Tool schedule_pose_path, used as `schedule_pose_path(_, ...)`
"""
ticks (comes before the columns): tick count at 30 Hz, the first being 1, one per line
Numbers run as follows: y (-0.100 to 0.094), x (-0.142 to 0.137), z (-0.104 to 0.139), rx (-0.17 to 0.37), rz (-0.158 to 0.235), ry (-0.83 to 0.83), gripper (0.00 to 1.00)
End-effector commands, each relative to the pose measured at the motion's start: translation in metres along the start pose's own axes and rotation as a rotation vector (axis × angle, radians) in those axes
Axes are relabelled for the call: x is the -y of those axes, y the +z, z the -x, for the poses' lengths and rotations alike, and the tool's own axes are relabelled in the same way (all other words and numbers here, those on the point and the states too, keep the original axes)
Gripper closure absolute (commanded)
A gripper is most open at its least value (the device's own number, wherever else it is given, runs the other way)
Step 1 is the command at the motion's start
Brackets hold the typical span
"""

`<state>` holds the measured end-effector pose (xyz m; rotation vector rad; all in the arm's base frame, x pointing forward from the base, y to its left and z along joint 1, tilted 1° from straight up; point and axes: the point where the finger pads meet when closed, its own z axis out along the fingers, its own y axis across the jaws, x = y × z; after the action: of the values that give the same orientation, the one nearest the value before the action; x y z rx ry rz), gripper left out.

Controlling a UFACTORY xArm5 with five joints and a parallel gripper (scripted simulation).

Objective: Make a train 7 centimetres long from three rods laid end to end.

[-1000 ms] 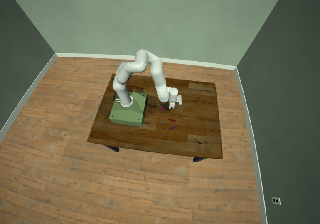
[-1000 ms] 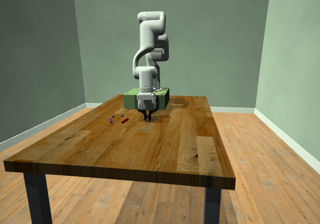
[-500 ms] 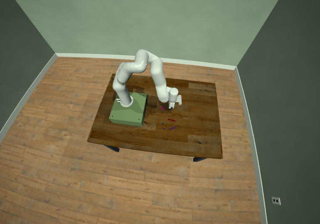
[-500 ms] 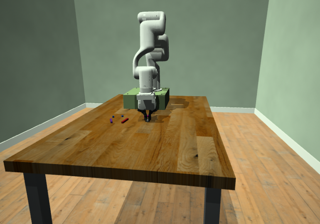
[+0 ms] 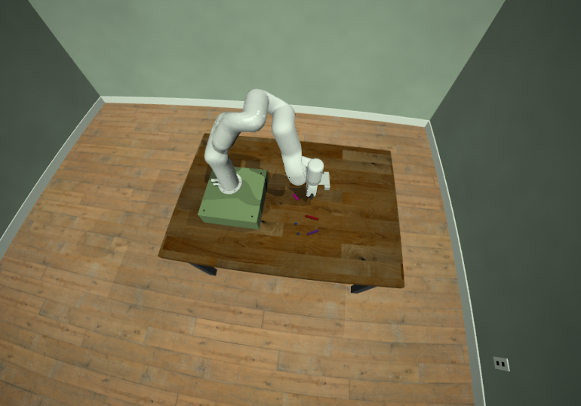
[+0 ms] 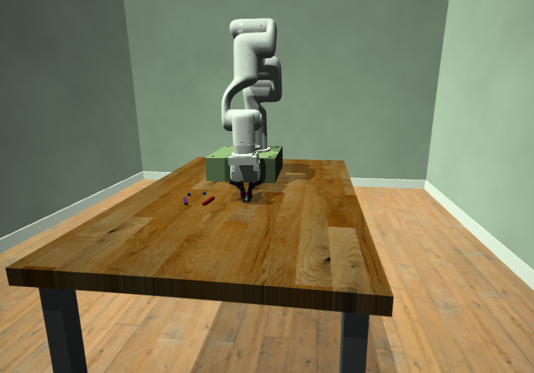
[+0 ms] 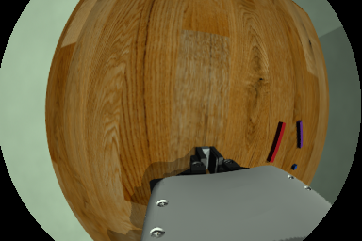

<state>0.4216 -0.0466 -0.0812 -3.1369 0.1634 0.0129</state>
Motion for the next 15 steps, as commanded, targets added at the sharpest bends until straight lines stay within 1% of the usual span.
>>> schedule_pose_path(1, -0.012, 0.0, -0.002, -0.005, 0.0, 0.0, 0.96)
schedule_pose_path(4, -0.03, 0.001, -0.002, -0.005, 0.0, 0.0, 0.96)
schedule_pose_path(11, -0.081, 0.001, -0.002, -0.005, 0.0, 0.0, 0.96)
schedule_pose_path(13, -0.081, 0.001, -0.002, -0.005, 0.0, 0.0, 0.96)
schedule_pose_path(15, -0.09, 0.001, -0.002, -0.005, 0.0, 0.0, 0.96)
